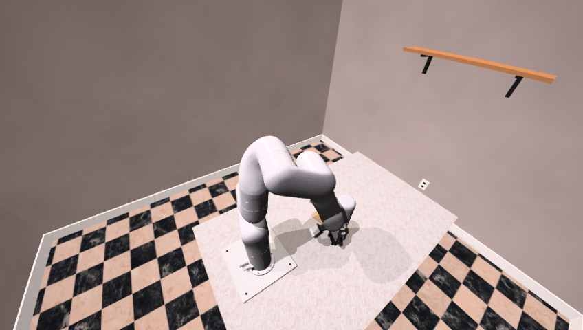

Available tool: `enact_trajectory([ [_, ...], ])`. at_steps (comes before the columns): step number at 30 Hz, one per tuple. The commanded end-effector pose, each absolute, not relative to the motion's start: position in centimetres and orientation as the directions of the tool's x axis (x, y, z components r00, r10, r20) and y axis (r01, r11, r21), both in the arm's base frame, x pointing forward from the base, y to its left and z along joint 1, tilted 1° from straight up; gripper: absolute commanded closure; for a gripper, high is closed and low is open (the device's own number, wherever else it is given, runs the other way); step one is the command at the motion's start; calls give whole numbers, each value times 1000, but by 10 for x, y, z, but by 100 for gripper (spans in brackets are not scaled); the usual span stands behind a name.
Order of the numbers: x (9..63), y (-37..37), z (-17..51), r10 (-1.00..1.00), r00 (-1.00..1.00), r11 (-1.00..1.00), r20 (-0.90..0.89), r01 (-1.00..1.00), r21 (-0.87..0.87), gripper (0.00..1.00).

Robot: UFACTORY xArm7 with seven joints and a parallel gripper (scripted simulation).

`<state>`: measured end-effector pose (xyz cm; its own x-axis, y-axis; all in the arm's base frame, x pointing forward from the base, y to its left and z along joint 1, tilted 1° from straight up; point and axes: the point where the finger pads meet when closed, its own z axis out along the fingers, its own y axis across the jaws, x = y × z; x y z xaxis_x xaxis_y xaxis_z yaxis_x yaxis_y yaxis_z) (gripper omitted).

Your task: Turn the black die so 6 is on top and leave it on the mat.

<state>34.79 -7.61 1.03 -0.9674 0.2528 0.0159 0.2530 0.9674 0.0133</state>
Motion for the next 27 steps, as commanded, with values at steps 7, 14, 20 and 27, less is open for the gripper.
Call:
enact_trajectory([
  [7, 349, -76, 11, 253, -967, 967, 12, 253, 13, 58],
  [14, 349, -76, 11, 253, -967, 967, 12, 253, 13, 58],
  [20, 349, -76, 11, 253, -967, 967, 12, 253, 13, 79],
  [27, 349, -76, 11, 253, -967, 967, 12, 253, 13, 79],
])
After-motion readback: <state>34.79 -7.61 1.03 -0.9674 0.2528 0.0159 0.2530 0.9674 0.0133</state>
